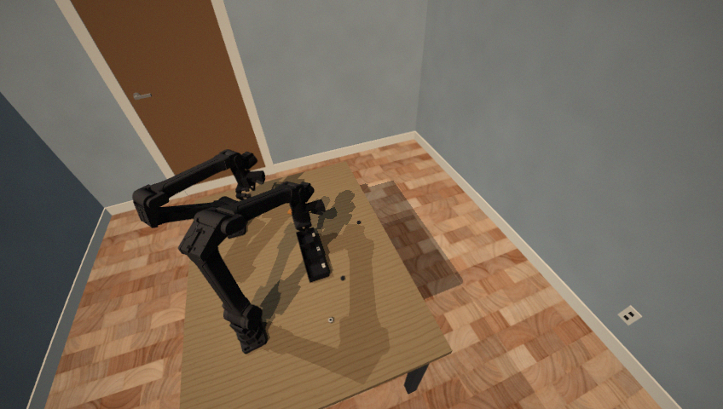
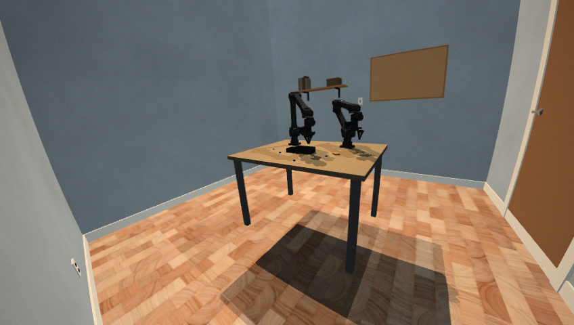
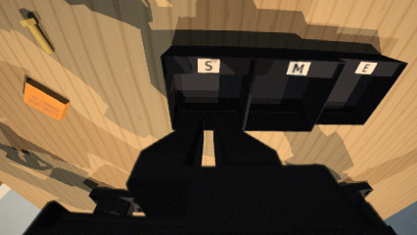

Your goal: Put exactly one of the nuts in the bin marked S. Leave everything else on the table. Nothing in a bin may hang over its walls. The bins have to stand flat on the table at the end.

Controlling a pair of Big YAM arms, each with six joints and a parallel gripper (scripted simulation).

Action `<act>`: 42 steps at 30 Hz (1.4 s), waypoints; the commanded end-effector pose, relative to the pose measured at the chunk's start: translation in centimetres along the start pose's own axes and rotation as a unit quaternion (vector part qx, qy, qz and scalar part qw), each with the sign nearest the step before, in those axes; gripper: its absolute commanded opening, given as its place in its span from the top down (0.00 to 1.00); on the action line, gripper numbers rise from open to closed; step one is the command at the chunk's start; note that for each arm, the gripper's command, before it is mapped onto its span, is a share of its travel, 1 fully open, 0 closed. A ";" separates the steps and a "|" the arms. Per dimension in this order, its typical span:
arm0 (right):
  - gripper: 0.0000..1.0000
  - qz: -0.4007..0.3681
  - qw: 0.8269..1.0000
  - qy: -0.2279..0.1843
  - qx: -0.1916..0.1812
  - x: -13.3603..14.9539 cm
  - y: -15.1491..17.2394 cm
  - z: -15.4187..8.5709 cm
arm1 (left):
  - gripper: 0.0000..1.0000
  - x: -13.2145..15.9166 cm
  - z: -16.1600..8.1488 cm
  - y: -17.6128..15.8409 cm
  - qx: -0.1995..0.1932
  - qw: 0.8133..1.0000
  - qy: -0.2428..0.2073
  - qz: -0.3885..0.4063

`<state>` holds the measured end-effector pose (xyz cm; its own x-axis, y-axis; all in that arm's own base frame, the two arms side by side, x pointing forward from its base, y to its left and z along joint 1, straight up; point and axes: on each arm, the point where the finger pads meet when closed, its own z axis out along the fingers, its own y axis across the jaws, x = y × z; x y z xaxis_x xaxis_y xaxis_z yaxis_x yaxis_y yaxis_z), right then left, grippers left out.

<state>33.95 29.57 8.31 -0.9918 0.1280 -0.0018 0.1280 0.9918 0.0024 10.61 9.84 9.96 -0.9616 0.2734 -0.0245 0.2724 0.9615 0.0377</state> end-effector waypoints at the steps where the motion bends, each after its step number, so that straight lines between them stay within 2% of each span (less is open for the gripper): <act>1: 0.91 0.013 1.000 -0.012 -0.014 -1.4 1.8 -1.2 | 0.00 0.1 -0.2 0.3 -0.003 1.000 -0.001 -0.007; 2: 0.91 0.016 1.000 0.001 0.002 -0.3 0.2 1.0 | 0.00 0.1 -0.2 0.3 -0.003 1.000 -0.001 -0.007; 12: 0.91 0.014 1.000 0.001 0.002 -0.3 0.1 3.7 | 0.00 0.1 -0.2 0.3 -0.003 1.000 -0.001 -0.007; 14: 0.91 0.014 1.000 0.001 0.002 -0.3 0.1 3.7 | 0.00 0.1 -0.2 0.3 -0.003 1.000 -0.001 -0.007; 15: 0.91 0.014 0.999 -0.022 -0.025 -1.6 1.6 1.3 | 0.00 0.1 -0.2 0.3 -0.003 1.000 -0.001 -0.007; 17: 0.91 0.014 1.000 0.001 0.002 -0.3 0.1 4.5 | 0.00 0.1 -0.2 0.3 -0.003 1.000 -0.001 -0.007; 24: 0.91 0.014 1.000 0.001 0.002 -0.3 0.1 6.3 | 0.00 0.1 -0.2 0.3 -0.003 1.000 -0.001 -0.007; 26: 0.91 0.014 1.000 -0.010 -0.011 -1.3 1.3 5.4 | 0.00 0.1 -0.2 0.3 -0.003 1.000 -0.001 -0.007; 28: 0.91 0.014 0.999 -0.024 -0.028 -1.8 1.7 3.4 | 0.00 0.1 -0.2 0.3 -0.003 1.000 -0.001 -0.007; 29: 0.91 0.014 0.999 -0.025 -0.029 -1.8 1.8 3.4 | 0.00 0.1 -0.2 0.3 -0.003 1.000 -0.001 -0.007; 31: 0.91 0.014 0.999 -0.025 -0.029 -1.8 1.8 3.4 | 0.00 0.1 -0.2 0.3 -0.003 1.000 -0.001 -0.007; 32: 0.91 0.009 1.000 -0.010 -0.011 -0.9 1.0 4.8 | 0.00 0.1 -0.2 0.3 -0.003 1.000 -0.001 -0.007; 34: 0.91 0.014 1.000 -0.008 -0.009 -1.2 1.1 5.5 | 0.00 0.1 -0.2 0.3 -0.003 1.000 -0.001 -0.007; 36: 0.91 0.009 1.000 -0.010 -0.011 -0.9 1.0 4.8 | 0.00 0.1 -0.2 0.3 -0.003 1.000 -0.001 -0.007; 42: 0.91 0.009 1.000 -0.010 -0.011 -0.9 1.0 4.8 | 0.00 0.1 -0.2 0.3 -0.003 1.000 -0.001 -0.007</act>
<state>33.95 29.67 2.58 -0.9898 0.1427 0.0005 0.1427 0.9898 -0.0002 10.61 9.84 9.96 -0.9616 0.2734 -0.0245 0.2724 0.9615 0.0377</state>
